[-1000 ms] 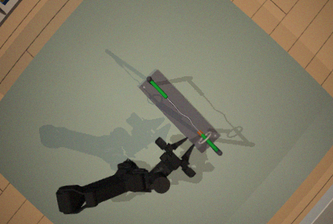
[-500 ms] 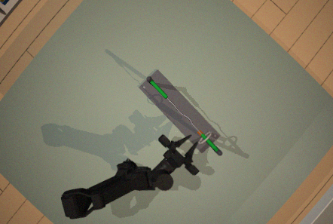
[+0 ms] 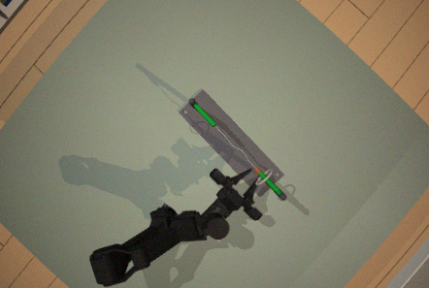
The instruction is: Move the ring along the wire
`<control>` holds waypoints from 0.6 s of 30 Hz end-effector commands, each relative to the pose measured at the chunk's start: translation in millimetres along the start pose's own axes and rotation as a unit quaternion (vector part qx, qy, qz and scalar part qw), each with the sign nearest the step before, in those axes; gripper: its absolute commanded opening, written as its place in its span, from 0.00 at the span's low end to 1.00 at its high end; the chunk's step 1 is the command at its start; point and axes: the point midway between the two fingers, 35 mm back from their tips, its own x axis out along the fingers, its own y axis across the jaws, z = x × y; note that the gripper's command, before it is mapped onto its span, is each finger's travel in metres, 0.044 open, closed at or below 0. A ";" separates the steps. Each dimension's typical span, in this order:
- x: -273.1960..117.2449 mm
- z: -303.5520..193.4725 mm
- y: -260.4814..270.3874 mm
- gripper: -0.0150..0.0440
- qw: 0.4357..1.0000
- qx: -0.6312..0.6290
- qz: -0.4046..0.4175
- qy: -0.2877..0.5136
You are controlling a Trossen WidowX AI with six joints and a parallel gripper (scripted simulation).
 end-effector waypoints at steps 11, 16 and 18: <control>22.4 1.4 -0.4 0.53 1.000 0.001 -0.002 -0.004; 30.2 0.2 0.4 0.53 1.000 0.001 -0.002 -0.004; 33.3 -0.5 0.8 0.53 1.000 0.001 -0.002 -0.005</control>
